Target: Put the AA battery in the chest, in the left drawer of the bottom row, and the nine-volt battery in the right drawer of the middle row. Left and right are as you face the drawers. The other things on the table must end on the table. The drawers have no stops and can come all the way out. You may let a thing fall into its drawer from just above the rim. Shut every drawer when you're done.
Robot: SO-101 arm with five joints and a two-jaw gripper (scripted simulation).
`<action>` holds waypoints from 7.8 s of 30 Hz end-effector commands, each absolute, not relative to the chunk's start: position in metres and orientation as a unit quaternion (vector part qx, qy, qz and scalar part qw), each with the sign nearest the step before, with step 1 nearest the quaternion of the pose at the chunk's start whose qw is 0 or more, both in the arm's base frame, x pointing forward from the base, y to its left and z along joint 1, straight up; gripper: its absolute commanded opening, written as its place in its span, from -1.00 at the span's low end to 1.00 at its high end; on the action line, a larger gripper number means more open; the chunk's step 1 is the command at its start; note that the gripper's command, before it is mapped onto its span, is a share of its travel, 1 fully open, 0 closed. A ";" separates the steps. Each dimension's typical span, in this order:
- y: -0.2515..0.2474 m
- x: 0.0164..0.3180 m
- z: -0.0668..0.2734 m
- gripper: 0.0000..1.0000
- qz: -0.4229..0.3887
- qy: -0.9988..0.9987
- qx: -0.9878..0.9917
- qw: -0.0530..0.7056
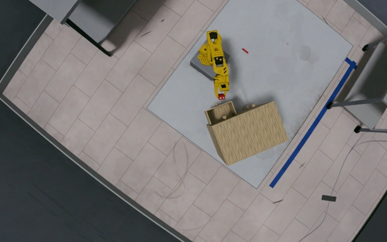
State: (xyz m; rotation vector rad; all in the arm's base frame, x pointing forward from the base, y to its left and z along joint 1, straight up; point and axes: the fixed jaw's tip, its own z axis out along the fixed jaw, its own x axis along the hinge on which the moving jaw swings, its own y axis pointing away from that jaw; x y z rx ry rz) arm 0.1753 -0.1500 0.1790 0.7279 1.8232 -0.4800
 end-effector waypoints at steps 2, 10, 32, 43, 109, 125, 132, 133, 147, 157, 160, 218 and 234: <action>-0.152 0.174 0.184 -1.00 -0.207 0.762 0.303 0.533; -0.152 0.174 0.184 -1.00 -0.207 0.762 0.303 0.533; -0.159 0.184 0.179 -1.00 -0.206 0.763 0.301 0.534; -0.198 0.224 0.168 -1.00 -0.208 0.762 0.302 0.533; -0.206 0.229 0.170 -1.00 -0.210 0.761 0.305 0.532; -0.206 0.229 0.171 -1.00 -0.211 0.761 0.306 0.532; -0.206 0.229 0.168 -1.00 -0.211 0.761 0.306 0.532; -0.206 0.229 0.164 -1.00 -0.210 0.761 0.305 0.532; -0.205 0.229 0.147 -1.00 -0.210 0.762 0.304 0.533; -0.203 0.229 0.137 -1.00 -0.209 0.762 0.303 0.533; -0.203 0.229 0.137 -1.00 -0.209 0.762 0.303 0.533; -0.203 0.226 0.124 -1.00 -0.210 0.761 0.304 0.533; -0.203 0.226 0.124 -1.00 -0.210 0.761 0.305 0.532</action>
